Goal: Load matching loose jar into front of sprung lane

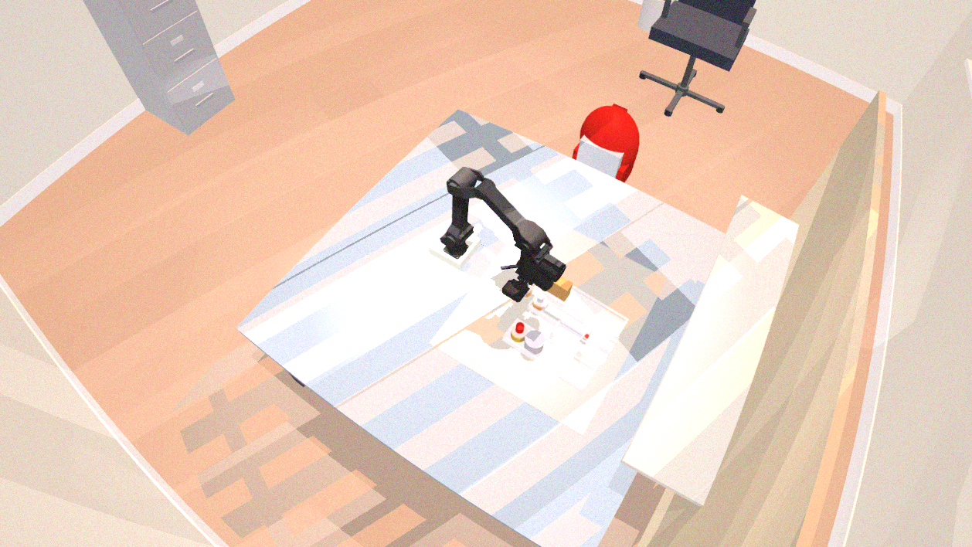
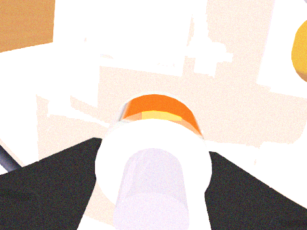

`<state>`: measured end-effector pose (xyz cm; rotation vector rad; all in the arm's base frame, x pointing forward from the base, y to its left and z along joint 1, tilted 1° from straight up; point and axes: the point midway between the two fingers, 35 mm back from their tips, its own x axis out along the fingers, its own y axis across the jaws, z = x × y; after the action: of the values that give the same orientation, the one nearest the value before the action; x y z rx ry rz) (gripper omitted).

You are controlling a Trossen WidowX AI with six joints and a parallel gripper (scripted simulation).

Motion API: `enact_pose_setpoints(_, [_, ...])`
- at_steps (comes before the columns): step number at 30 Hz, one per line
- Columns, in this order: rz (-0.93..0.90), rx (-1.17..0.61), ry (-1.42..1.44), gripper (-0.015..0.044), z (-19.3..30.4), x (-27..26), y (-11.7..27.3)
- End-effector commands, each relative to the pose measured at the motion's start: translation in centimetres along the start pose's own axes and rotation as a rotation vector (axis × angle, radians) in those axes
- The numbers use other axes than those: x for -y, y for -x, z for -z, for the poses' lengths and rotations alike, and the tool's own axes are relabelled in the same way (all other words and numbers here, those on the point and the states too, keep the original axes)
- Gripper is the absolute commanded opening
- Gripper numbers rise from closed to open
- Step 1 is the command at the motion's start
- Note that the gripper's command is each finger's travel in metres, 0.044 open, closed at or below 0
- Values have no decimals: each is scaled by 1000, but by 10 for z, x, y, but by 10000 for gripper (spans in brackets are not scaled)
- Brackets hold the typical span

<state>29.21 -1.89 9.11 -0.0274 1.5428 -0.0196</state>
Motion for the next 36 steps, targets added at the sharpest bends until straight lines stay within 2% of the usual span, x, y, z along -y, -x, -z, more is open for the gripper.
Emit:
enact_pose_setpoints(1, [-5,1,-14,0,-1,-15,-8])
enact_pose_setpoints(13, [-5,1,-14,0,-1,-15,-31])
enact_pose_setpoints(36, [-5,2,-14,0,-10,-15,-32])
